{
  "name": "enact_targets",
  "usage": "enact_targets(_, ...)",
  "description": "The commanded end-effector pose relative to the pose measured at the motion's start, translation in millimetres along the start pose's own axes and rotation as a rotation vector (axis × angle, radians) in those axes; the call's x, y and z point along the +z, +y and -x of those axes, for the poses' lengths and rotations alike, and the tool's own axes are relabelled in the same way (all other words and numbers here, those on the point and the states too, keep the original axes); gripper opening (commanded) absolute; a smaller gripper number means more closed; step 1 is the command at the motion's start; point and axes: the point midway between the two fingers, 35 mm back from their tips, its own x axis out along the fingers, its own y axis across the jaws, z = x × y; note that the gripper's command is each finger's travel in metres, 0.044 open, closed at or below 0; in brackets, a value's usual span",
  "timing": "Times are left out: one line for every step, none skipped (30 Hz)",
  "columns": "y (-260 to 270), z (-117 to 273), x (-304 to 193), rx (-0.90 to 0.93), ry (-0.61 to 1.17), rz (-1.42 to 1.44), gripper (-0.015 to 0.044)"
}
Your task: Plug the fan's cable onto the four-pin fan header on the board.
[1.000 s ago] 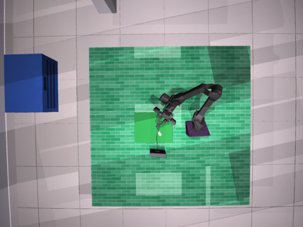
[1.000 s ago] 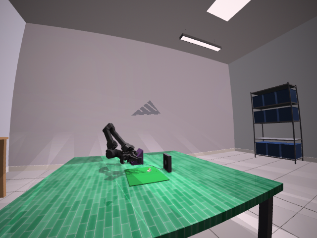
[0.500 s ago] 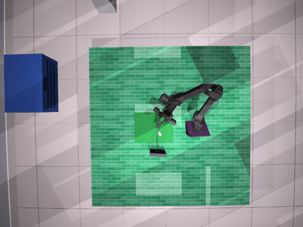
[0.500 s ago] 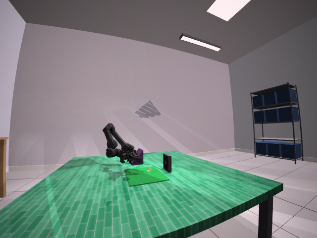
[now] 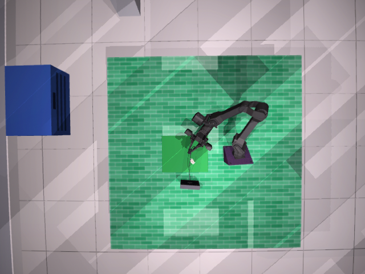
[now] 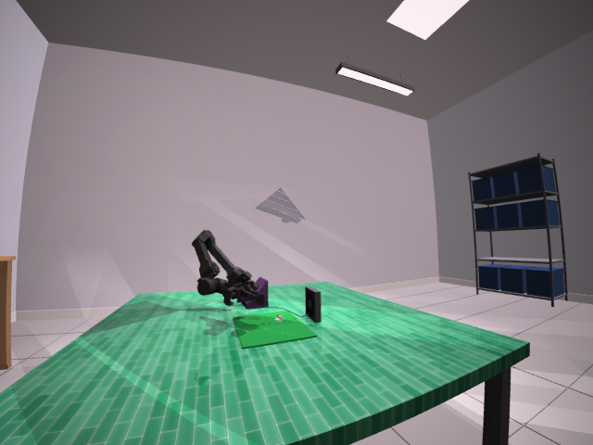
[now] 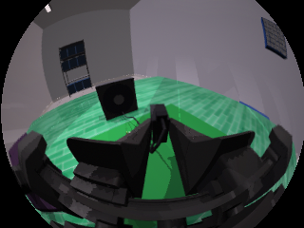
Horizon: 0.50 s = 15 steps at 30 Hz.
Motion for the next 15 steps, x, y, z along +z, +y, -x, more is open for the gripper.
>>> enact_targets(0.1,-0.3,-3.3,0.007,-0.003,0.0,0.0)
enact_targets(-0.2,0.0,-4.2,0.007,-0.003,0.0,0.0)
enact_targets(-0.5,0.3,-5.0,0.007,-0.003,0.0,0.0)
enact_targets(-0.8,0.6,-5.9,0.007,-0.003,0.0,0.0)
enact_targets(-1.0,0.8,-6.7,0.007,-0.003,0.0,0.0)
enact_targets(-1.2,1.1,-7.6,0.007,-0.003,0.0,0.0)
enact_targets(-1.5,1.4,-8.5,0.007,-0.003,0.0,0.0)
enact_targets(-1.7,1.7,-9.3,0.007,-0.003,0.0,0.0)
enact_targets(-1.8,1.9,-10.2,0.007,-0.003,0.0,0.0)
enact_targets(-2.0,2.2,-11.1,0.007,-0.003,0.0,0.0)
enact_targets(-2.2,2.5,-12.0,0.008,-0.003,0.0,0.0)
enact_targets(-2.3,2.7,-12.9,0.008,-0.003,0.0,0.0)
enact_targets(-2.4,3.0,-13.7,0.008,-0.003,0.0,0.0)
enact_targets(-2.6,3.3,-14.6,0.008,-0.002,0.0,0.0)
enact_targets(-2.6,3.4,-15.5,0.008,-0.002,0.0,0.0)
